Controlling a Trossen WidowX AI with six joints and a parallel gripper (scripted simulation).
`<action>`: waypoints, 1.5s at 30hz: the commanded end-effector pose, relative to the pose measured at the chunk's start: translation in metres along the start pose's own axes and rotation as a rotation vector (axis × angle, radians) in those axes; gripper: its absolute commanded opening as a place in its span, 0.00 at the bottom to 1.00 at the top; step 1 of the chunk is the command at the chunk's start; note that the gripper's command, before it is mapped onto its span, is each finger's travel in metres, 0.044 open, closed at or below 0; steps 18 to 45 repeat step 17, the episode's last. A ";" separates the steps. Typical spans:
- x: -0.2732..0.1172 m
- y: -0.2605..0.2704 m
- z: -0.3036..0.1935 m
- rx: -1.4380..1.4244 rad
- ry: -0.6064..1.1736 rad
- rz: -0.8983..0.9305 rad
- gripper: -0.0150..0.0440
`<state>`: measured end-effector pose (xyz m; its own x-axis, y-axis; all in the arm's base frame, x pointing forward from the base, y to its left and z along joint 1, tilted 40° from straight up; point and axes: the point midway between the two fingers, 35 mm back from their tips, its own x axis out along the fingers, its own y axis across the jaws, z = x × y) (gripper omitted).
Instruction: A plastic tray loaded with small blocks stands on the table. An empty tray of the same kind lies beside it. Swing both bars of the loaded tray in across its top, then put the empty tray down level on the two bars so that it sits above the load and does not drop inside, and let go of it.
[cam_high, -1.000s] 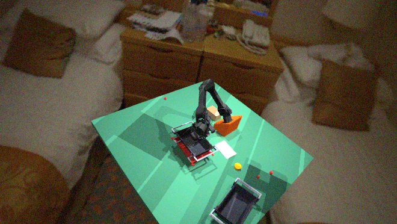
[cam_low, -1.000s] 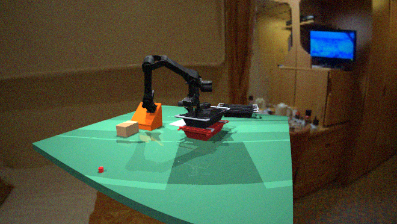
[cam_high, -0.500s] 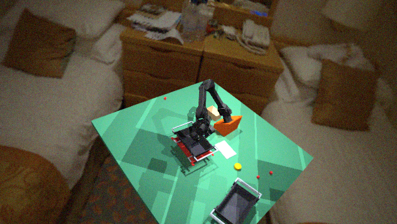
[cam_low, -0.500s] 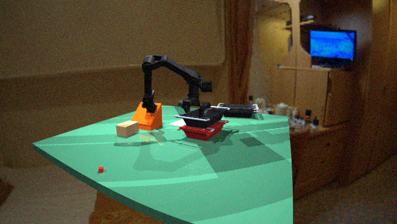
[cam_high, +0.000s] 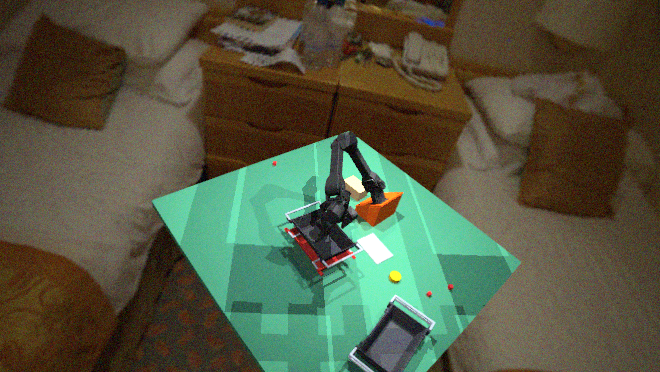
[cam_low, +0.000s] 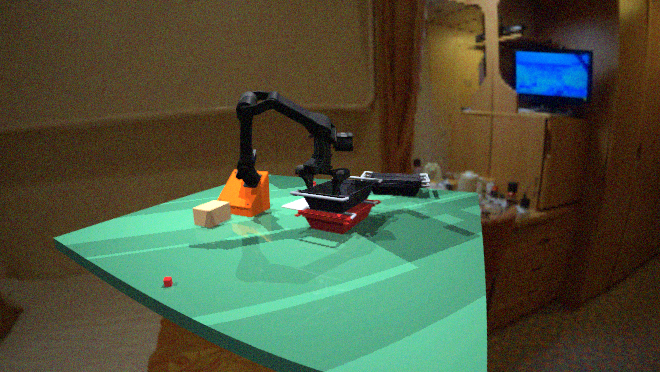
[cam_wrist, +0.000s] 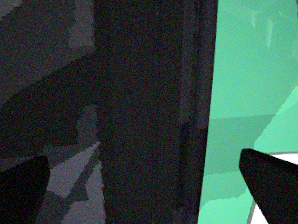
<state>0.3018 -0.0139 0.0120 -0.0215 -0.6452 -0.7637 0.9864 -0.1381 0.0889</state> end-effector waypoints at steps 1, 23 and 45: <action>-0.020 0.004 -0.004 0.002 0.012 0.012 1.00; -0.097 -0.002 -0.002 -0.007 0.008 0.009 1.00; -0.097 -0.002 -0.002 -0.007 0.008 0.009 1.00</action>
